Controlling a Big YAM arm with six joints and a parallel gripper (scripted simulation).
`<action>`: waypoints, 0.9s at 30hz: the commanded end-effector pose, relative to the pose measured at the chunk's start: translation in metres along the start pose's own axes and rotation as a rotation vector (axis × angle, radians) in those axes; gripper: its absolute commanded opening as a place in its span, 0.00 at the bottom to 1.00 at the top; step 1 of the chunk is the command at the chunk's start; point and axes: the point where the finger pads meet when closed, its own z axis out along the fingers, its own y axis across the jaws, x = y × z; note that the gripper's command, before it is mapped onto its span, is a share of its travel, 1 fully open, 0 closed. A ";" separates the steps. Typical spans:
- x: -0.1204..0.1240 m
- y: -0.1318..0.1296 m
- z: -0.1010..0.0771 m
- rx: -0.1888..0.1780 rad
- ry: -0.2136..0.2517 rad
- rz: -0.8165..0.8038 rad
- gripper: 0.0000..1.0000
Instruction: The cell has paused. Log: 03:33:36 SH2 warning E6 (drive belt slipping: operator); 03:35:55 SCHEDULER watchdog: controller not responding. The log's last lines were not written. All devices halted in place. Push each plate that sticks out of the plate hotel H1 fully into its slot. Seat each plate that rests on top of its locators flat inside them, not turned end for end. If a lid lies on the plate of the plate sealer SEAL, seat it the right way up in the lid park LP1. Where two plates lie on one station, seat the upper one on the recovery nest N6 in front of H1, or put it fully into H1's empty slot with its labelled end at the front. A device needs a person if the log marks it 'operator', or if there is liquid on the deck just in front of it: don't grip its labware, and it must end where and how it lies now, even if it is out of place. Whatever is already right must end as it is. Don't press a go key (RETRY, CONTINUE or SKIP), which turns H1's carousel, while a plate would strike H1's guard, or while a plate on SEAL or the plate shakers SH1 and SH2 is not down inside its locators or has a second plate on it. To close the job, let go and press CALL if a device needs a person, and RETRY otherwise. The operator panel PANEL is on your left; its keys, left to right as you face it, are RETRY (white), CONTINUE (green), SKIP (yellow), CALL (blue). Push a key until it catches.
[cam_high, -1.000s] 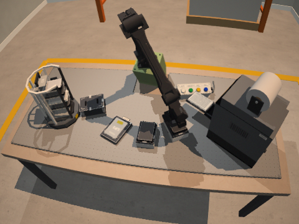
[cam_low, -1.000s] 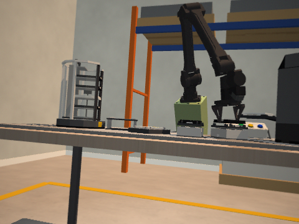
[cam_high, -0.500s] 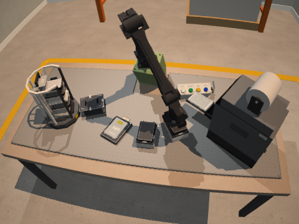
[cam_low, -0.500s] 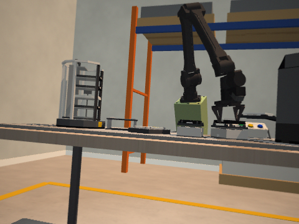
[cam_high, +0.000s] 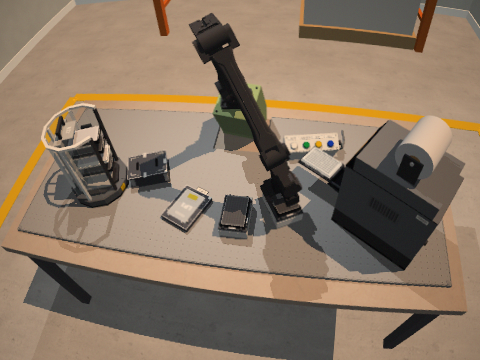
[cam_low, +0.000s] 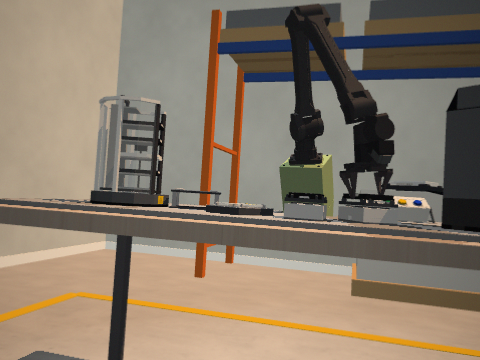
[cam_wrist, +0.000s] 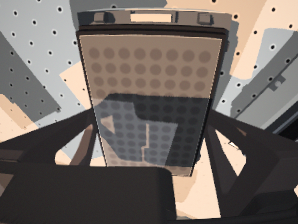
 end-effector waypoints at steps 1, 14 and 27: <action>0.000 -0.003 0.007 -0.001 0.002 0.002 0.84; -0.001 -0.003 0.009 -0.002 0.000 0.001 0.84; -0.002 -0.004 0.011 -0.001 -0.001 0.003 0.84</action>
